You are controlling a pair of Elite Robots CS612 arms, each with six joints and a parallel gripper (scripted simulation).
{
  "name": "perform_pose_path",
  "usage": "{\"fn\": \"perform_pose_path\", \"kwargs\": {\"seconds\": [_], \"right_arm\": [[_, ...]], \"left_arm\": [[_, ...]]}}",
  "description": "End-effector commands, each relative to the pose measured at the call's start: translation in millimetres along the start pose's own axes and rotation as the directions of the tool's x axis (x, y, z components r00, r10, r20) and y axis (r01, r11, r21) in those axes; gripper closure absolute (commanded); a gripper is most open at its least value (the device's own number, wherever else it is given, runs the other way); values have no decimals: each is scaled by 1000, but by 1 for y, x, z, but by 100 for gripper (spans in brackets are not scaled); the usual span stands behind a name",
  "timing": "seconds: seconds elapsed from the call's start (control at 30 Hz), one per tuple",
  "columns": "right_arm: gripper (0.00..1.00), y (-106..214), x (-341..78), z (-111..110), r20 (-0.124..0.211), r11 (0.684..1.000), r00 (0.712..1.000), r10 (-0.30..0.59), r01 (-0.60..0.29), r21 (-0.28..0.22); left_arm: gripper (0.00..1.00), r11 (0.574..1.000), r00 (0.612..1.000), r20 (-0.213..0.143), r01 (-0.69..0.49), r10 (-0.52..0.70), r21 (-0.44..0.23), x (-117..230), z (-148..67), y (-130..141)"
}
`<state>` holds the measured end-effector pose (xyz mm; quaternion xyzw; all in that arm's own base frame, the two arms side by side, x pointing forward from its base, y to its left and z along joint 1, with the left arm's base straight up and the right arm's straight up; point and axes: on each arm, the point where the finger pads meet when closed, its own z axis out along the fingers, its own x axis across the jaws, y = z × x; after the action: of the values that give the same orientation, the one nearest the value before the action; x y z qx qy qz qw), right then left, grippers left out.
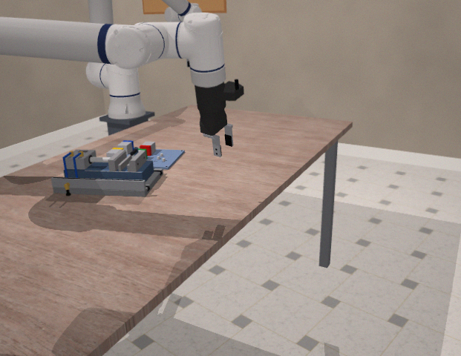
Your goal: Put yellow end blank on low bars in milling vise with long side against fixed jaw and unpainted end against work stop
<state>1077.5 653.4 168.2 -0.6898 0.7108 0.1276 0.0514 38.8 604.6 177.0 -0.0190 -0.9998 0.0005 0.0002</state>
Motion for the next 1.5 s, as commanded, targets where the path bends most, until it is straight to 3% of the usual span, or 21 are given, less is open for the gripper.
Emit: {"fn": "perform_pose_path", "kwargs": {"seconds": [0.0,1.47], "right_arm": [[0,0,-1,-2,1,1000,1000,-1,1,2],[0,0,-1,-2,1,1000,1000,-1,1,2]], "left_arm": [[0,1000,1000,0,-1,1,-1,4,-1,0],[0,1000,1000,0,-2,2,-1,14,0,-2]]}}
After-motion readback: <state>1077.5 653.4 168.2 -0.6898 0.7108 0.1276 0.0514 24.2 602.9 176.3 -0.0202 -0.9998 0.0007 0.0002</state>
